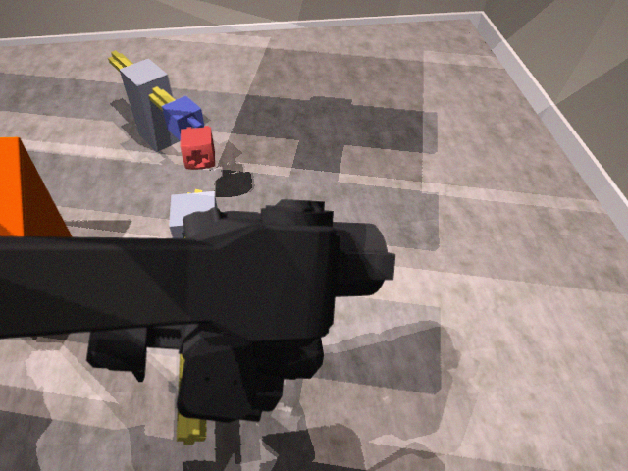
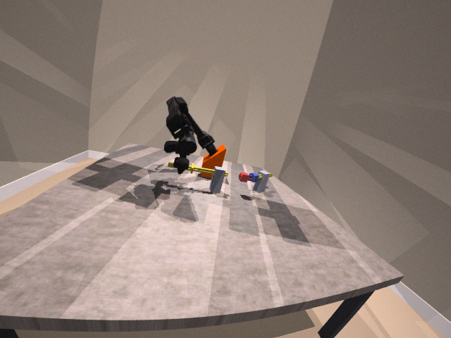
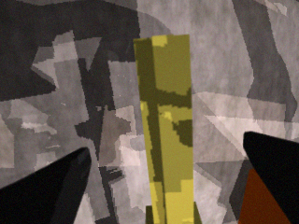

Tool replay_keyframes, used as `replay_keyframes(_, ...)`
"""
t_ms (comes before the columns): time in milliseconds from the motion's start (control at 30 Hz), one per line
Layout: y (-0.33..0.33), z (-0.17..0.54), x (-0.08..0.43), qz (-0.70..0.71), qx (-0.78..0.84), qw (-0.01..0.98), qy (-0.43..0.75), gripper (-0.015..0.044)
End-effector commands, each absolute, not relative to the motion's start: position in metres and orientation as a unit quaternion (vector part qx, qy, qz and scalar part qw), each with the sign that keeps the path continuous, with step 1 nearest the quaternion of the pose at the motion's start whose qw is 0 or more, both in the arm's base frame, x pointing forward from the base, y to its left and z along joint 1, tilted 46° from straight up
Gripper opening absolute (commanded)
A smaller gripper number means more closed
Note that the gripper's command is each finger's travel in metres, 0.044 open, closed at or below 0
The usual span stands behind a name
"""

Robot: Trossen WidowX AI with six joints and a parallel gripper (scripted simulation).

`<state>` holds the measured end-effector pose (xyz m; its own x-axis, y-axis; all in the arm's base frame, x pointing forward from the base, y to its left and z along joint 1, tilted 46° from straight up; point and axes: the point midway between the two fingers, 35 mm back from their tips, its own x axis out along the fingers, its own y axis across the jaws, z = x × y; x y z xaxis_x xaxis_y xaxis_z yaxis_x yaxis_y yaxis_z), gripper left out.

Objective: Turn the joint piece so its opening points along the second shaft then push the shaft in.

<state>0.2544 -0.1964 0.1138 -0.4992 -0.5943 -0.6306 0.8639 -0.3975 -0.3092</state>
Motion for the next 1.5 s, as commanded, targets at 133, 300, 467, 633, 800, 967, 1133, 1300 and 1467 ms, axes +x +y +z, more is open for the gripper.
replay_keyframes(133, -0.205, 0.105, 0.247, -0.810, 0.215, 0.449, 0.310, 0.0440)
replay_keyframes(300, -0.210, 0.100, 0.243, -0.810, 0.215, 0.449, 0.310, 0.0440)
replay_keyframes(467, -0.213, 0.097, 0.240, -0.810, 0.215, 0.449, 0.310, 0.0440)
replay_keyframes(633, -0.213, 0.097, 0.240, -0.810, 0.215, 0.449, 0.310, 0.0309)
replay_keyframes(800, -0.213, 0.097, 0.240, -0.810, 0.215, 0.449, 0.310, 0.0177)
replay_keyframes(967, -0.213, 0.097, 0.240, -0.810, 0.215, 0.449, 0.310, 0.0102)
replay_keyframes(1133, -0.213, 0.097, 0.240, -0.810, 0.215, 0.449, 0.310, 0.0102)
replay_keyframes(1300, -0.213, 0.097, 0.240, -0.810, 0.215, 0.449, 0.310, 0.0102)
replay_keyframes(1467, -0.213, 0.097, 0.240, -0.810, 0.215, 0.449, 0.310, 0.0082)
